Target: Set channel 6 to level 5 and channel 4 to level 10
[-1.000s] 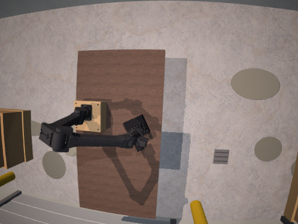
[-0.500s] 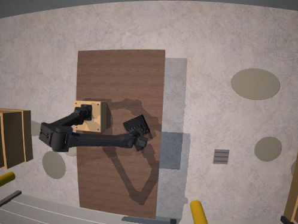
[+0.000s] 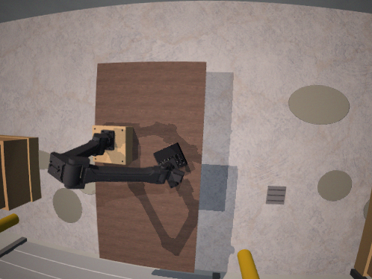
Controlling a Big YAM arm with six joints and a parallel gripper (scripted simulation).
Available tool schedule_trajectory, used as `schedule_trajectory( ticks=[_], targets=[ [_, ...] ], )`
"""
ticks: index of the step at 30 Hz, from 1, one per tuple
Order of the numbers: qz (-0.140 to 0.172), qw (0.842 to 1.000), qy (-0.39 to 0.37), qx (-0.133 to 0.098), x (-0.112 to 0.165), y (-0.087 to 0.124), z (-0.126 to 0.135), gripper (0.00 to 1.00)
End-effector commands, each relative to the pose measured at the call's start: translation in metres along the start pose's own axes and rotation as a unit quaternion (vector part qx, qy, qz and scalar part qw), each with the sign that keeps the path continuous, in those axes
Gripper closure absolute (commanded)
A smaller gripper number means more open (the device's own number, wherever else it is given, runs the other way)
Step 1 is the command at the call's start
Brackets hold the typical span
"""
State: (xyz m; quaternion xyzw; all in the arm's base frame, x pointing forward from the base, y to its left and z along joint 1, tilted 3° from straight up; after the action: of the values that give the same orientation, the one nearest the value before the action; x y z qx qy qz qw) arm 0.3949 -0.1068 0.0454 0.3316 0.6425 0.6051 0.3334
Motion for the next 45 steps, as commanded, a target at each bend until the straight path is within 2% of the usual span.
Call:
schedule_trajectory(
  ticks=[1, 45],
  targets=[
    [-0.006, 1.000, 0.003, -0.007, 0.009, 0.006, 0.007, 1.00],
    [-0.003, 1.000, 0.003, -0.006, 0.025, 0.004, 0.008, 1.00]
  ],
)
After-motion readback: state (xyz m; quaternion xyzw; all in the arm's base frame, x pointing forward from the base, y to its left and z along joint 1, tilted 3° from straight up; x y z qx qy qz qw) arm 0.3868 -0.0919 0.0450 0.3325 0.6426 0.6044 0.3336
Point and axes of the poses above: the point where the finger pads meet when closed, its own y axis back along the fingers, its own z axis across the jaws, x = y × z, the point moved 9 cm from there along y, back along the fingers, and after that the axes turned 5 degrees about y, right-handed, at the moved point
